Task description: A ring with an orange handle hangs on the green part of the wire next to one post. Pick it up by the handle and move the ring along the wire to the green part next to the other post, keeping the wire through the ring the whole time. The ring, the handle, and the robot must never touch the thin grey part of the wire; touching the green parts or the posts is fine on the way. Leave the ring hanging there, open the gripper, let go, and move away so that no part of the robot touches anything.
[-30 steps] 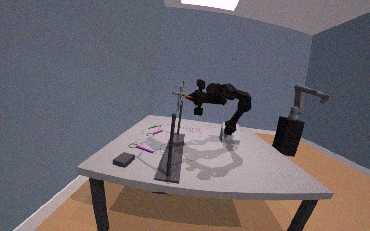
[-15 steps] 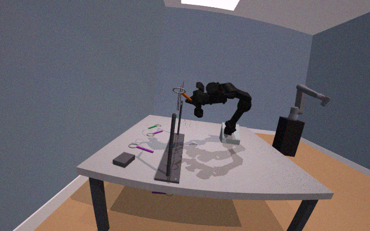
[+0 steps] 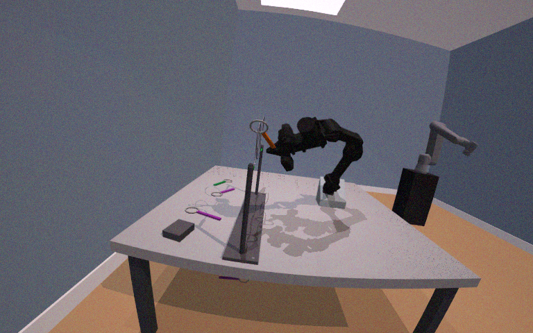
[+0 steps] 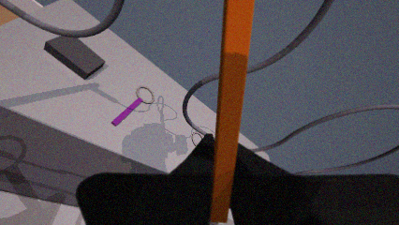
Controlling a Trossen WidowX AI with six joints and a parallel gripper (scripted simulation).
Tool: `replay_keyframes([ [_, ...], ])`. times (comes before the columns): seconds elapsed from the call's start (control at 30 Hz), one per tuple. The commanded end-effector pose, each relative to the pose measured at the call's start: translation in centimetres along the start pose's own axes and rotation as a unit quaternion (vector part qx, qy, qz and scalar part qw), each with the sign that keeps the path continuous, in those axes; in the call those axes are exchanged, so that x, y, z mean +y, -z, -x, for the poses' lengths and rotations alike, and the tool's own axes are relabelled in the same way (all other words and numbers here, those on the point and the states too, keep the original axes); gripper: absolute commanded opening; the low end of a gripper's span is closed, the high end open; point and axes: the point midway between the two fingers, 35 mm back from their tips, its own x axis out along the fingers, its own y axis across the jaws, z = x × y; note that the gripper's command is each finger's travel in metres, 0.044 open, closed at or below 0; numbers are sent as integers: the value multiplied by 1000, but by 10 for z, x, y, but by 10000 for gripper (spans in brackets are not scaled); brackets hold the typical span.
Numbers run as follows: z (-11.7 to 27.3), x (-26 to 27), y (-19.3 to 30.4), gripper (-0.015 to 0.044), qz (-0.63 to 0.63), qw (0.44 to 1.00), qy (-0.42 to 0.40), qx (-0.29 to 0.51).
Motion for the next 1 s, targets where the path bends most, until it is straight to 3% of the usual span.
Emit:
replay_keyframes([
  [0.0,-1,5,1,-150,-37,999,-21,-1],
  [0.97,4,40,-11,-150,-290,941,-174,-18],
])
